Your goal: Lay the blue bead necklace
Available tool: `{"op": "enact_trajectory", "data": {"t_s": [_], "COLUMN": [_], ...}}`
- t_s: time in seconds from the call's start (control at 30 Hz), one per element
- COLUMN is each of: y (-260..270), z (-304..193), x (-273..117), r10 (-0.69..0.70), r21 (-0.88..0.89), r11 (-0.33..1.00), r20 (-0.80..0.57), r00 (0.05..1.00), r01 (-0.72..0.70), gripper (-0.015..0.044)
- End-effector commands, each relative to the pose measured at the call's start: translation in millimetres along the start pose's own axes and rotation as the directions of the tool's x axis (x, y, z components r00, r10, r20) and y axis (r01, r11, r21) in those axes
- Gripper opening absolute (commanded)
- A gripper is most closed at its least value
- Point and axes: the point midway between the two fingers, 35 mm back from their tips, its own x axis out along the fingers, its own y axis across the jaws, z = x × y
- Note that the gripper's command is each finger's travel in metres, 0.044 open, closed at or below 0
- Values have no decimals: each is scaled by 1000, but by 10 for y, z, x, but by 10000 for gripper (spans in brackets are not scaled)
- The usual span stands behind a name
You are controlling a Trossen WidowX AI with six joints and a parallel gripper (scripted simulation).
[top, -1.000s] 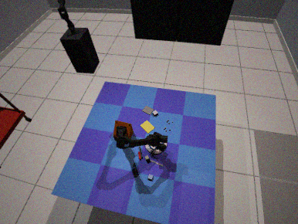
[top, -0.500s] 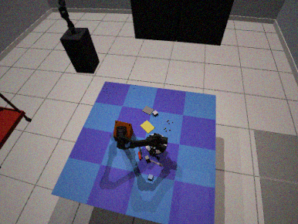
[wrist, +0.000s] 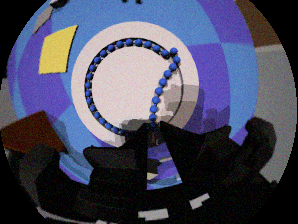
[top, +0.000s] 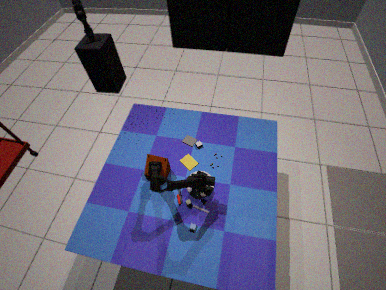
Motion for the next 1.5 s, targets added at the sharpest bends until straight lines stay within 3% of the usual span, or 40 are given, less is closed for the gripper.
{"op": "enact_trajectory", "data": {"t_s": [0.0,1.47], "y": [-5,-11], "z": [-2,-10], "x": [-4,-61], "r10": [-1,1], "r21": [1,-7], "r11": [1000,1000], "r20": [0,-4], "r00": [1000,1000], "r01": [1,-1], "gripper": [0,0]}}
